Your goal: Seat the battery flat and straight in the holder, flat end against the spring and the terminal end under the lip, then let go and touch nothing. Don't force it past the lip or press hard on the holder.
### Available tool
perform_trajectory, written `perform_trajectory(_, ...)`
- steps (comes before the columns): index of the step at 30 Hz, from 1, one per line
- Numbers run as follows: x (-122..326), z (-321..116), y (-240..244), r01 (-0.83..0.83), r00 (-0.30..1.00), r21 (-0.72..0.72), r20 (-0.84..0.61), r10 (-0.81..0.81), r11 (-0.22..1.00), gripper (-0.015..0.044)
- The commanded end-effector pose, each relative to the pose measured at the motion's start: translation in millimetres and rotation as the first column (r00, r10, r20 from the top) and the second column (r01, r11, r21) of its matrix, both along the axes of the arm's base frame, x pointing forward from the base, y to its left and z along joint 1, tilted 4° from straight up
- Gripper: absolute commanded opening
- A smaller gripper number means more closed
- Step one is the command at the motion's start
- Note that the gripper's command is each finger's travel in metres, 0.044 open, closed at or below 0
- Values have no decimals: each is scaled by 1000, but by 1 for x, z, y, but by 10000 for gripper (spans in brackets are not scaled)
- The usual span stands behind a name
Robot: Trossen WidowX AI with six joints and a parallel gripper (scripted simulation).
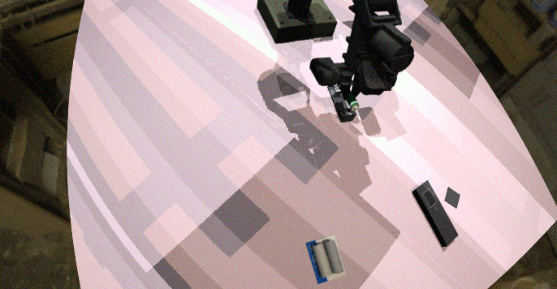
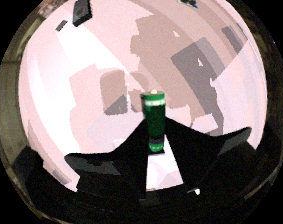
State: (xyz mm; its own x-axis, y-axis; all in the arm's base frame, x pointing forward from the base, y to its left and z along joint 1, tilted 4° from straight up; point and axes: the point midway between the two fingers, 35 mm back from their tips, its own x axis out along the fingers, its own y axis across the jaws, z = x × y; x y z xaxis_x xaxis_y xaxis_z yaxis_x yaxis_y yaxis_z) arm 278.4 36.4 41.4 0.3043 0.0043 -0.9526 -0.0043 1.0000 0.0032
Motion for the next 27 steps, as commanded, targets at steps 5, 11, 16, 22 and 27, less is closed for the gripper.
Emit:
perform_trajectory(5, -1, -6, -1, 6, 999, 0, 47, -6, 1000, 61)
perform_trajectory(11, -2, -10, -1, 5, 996, -1, 84, -5, 1000, 61)
perform_trajectory(16, -2, -13, -1, 5, 993, -1, 115, -5, 1000, 61)
perform_trajectory(22, -3, -16, -1, 6, 988, -1, 152, -5, 1000, 61)
perform_trajectory(27, -4, -18, -1, 6, 983, -1, 182, -5, 1000, 61)
